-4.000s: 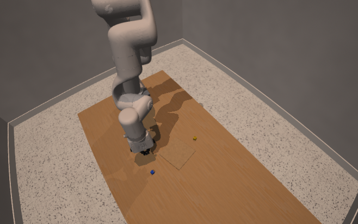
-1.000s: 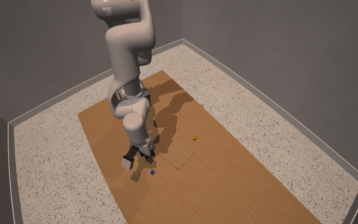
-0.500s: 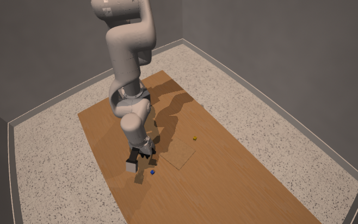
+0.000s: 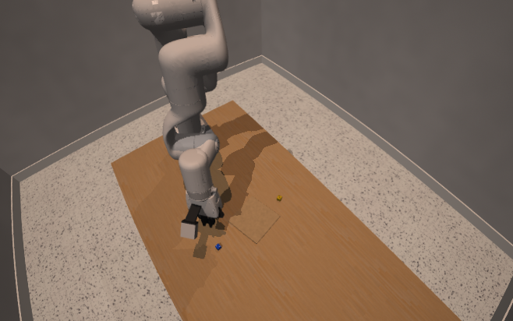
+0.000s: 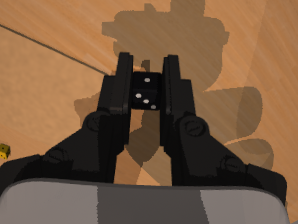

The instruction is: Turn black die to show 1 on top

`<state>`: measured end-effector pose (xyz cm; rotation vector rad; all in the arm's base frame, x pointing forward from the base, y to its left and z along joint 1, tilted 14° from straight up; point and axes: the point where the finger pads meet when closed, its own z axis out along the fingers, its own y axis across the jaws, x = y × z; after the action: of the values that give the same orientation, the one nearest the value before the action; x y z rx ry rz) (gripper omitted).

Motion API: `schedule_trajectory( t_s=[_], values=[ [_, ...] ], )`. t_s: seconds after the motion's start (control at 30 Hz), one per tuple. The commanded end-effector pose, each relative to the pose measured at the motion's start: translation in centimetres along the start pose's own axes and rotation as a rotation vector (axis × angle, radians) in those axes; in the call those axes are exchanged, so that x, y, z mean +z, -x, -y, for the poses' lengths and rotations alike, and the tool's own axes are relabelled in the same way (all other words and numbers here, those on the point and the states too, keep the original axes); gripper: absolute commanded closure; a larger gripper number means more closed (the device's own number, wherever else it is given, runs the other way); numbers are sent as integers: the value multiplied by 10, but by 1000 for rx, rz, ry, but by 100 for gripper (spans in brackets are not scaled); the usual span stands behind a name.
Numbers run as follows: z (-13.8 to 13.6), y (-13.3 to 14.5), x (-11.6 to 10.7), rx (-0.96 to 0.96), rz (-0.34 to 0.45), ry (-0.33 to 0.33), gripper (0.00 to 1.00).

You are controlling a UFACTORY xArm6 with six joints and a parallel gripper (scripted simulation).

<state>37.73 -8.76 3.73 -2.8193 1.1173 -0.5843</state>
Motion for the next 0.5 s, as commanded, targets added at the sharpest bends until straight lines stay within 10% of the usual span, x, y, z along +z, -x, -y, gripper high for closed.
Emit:
schedule_trajectory(
  t_s=[0.0,0.47],
  values=[
    [-1,2,2,3,-158,9,89],
    [0,5,-1,2,-501,12,89]
  ],
)
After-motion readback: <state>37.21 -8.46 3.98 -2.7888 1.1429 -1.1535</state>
